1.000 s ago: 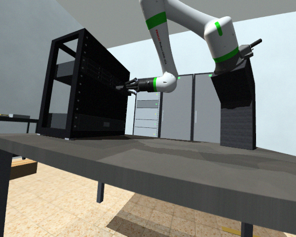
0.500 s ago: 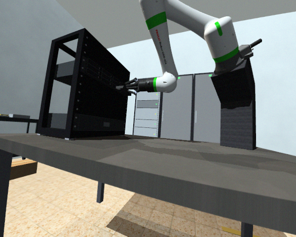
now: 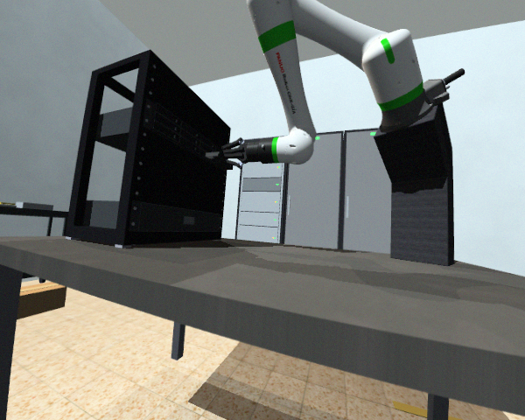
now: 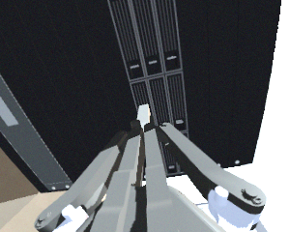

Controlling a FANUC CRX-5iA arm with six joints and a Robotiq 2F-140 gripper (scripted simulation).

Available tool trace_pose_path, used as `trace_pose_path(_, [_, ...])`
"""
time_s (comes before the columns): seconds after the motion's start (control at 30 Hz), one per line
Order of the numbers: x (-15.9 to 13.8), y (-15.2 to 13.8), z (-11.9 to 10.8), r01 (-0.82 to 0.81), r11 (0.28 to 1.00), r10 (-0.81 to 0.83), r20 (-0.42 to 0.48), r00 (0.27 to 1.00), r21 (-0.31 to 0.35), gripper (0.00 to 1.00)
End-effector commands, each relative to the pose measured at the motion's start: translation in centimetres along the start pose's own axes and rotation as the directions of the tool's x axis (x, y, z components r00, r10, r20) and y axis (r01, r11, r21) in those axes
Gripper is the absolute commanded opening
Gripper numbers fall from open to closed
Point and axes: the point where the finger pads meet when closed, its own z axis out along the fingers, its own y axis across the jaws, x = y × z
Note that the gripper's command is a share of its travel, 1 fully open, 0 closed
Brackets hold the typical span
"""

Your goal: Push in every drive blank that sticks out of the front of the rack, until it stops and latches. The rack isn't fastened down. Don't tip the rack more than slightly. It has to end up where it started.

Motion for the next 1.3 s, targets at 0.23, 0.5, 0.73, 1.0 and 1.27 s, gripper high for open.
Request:
trace_pose_path(0.23, [0.0, 0.1, 0.0, 0.000, 1.000, 0.000, 0.000, 1.000, -0.001, 0.10])
trace_pose_path(0.5, [0.0, 0.1, -1.2, 0.000, 1.000, 0.000, 0.000, 1.000, -0.001, 0.10])
trace_pose_path(0.73, [0.0, 0.1, -4.6, 0.000, 1.000, 0.000, 0.000, 1.000, -0.001, 0.10])
trace_pose_path(1.0, [0.0, 0.1, -7.8, 0.000, 1.000, 0.000, 0.000, 1.000, -0.001, 0.10])
trace_pose_path(1.27, [0.0, 0.1, -8.2, 0.000, 1.000, 0.000, 0.000, 1.000, -0.001, 0.10])
